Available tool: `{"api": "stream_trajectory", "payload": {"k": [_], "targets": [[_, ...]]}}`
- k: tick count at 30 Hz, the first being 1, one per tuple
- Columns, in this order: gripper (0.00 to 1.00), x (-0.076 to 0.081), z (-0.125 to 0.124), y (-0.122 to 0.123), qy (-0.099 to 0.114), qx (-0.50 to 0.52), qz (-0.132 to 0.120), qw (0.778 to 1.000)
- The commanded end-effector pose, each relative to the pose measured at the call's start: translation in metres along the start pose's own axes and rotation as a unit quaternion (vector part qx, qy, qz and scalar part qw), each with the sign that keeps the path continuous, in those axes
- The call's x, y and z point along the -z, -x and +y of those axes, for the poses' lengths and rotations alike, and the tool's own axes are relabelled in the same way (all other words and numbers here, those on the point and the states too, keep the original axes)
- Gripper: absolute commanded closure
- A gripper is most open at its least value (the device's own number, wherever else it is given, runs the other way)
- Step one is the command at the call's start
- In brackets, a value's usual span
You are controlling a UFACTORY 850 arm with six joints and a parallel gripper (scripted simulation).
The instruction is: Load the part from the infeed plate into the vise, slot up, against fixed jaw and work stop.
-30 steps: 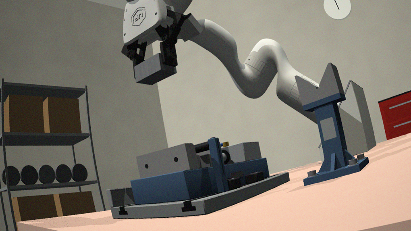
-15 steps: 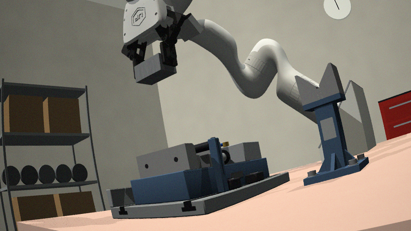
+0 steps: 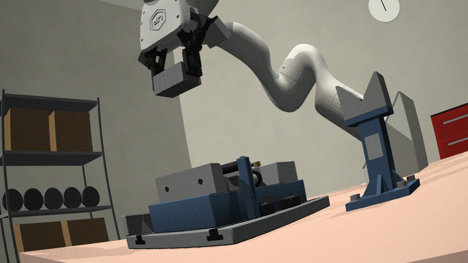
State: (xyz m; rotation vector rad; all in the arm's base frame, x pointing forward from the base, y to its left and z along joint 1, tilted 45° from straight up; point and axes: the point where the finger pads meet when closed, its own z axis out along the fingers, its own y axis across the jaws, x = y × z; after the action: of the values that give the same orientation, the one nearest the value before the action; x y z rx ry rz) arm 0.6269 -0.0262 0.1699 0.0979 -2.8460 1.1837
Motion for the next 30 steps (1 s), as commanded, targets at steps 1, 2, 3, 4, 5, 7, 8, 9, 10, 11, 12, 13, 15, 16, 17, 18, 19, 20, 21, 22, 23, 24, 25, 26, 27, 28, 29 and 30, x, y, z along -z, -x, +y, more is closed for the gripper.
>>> {"api": "stream_trajectory", "payload": {"k": [1, 2, 3, 4, 5, 7, 8, 9, 10, 11, 12, 13, 15, 16, 17, 18, 19, 20, 21, 22, 23, 24, 25, 26, 27, 28, 29, 30], "targets": [[1.00, 0.000, 0.000, 0.001, 0.000, 0.001, -0.001, 1.000], [1.00, -0.001, 0.000, 0.001, 0.000, 0.002, -0.001, 1.000], [1.00, -0.001, 0.000, 0.001, 0.000, 0.003, -0.001, 1.000], [1.00, -0.002, 0.000, 0.001, 0.000, 0.003, -0.001, 1.000], [1.00, -0.003, 0.000, 0.001, 0.000, 0.004, -0.001, 1.000], [1.00, -0.005, 0.000, 0.001, 0.000, 0.004, -0.001, 1.000], [1.00, -0.007, 0.000, 0.001, 0.000, 0.004, -0.001, 1.000], [1.00, -0.008, 0.000, 0.001, 0.000, 0.004, -0.001, 1.000], [1.00, -0.009, 0.000, 0.001, 0.000, 0.004, -0.001, 1.000], [1.00, -0.011, 0.000, 0.001, 0.000, 0.004, -0.001, 1.000], [1.00, -0.012, 0.000, 0.001, 0.000, 0.004, -0.001, 1.000], [1.00, -0.014, 0.000, 0.001, 0.000, 0.004, -0.001, 1.000], [1.00, -0.014, 0.000, 0.001, 0.000, 0.004, -0.001, 1.000], [1.00, -0.015, 0.000, 0.001, 0.000, 0.004, -0.001, 1.000], [1.00, -0.017, 0.000, 0.001, 0.000, 0.004, -0.001, 1.000], [1.00, -0.018, 0.000, 0.001, 0.000, 0.004, -0.001, 1.000], [1.00, -0.020, 0.000, 0.001, 0.000, 0.004, -0.001, 1.000], [1.00, -0.022, 0.000, 0.001, 0.000, 0.004, -0.001, 1.000], [1.00, -0.024, 0.000, 0.001, 0.000, 0.004, -0.001, 1.000], [1.00, -0.026, 0.000, 0.001, 0.000, 0.004, -0.001, 1.000], [1.00, -0.028, 0.000, 0.001, 0.000, 0.004, -0.001, 1.000], [1.00, -0.030, 0.000, 0.001, 0.000, 0.004, -0.001, 1.000], [1.00, -0.031, -0.001, 0.001, 0.000, 0.004, -0.001, 1.000], [1.00, -0.033, -0.001, 0.001, 0.000, 0.004, -0.001, 1.000], [1.00, -0.035, -0.001, 0.001, 0.000, 0.004, -0.001, 1.000], [1.00, -0.037, -0.001, 0.001, 0.000, 0.004, -0.001, 1.000], [1.00, -0.039, -0.001, 0.001, 0.000, 0.004, -0.001, 1.000], [1.00, -0.041, -0.001, 0.001, 0.000, 0.004, -0.001, 1.000]]}}
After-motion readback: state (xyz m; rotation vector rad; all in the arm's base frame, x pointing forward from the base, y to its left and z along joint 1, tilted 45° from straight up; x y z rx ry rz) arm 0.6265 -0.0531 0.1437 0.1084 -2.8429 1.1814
